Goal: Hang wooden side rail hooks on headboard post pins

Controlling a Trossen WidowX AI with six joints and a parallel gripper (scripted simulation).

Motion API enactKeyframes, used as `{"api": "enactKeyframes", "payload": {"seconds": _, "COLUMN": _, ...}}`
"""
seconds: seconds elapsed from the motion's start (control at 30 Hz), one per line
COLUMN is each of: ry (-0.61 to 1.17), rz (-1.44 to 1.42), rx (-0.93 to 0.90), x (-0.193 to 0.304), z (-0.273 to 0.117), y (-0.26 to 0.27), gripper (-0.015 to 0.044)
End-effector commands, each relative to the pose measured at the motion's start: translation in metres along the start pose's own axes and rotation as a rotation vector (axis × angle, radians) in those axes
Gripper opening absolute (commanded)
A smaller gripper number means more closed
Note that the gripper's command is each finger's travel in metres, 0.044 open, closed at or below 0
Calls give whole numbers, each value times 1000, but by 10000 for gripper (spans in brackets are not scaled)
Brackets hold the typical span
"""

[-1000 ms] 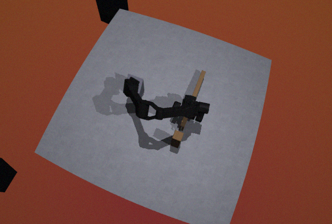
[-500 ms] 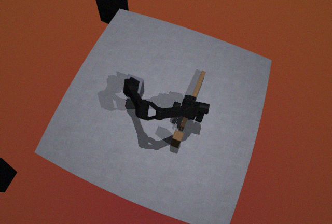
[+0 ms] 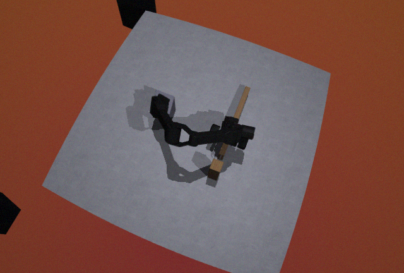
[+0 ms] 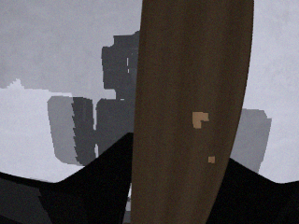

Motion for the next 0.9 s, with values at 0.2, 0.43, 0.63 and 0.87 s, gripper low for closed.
{"api": "enactKeyframes", "payload": {"seconds": 0.2, "ry": 1, "rz": -2, "rx": 8, "x": 1, "z": -2, "y": 0, "gripper": 0}}
{"api": "enactKeyframes", "payload": {"seconds": 0.43, "ry": 1, "rz": -2, "rx": 8, "x": 2, "z": -2, "y": 0, "gripper": 0}}
{"api": "enactKeyframes", "payload": {"seconds": 0.63, "ry": 1, "rz": -2, "rx": 8, "x": 3, "z": -2, "y": 0, "gripper": 0}}
{"api": "enactKeyframes", "payload": {"seconds": 0.87, "ry": 1, "rz": -2, "rx": 8, "x": 3, "z": -2, "y": 0, "gripper": 0}}
Point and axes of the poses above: the point midway between the two fingers, 35 mm back from their tips, its own z axis out along the fingers, its own y axis across the jaws, x = y × z, the point moved 2 cm from there along -z, back along the fingers, and after that the axes turned 7 degrees about -z, right-handed, at the moved point
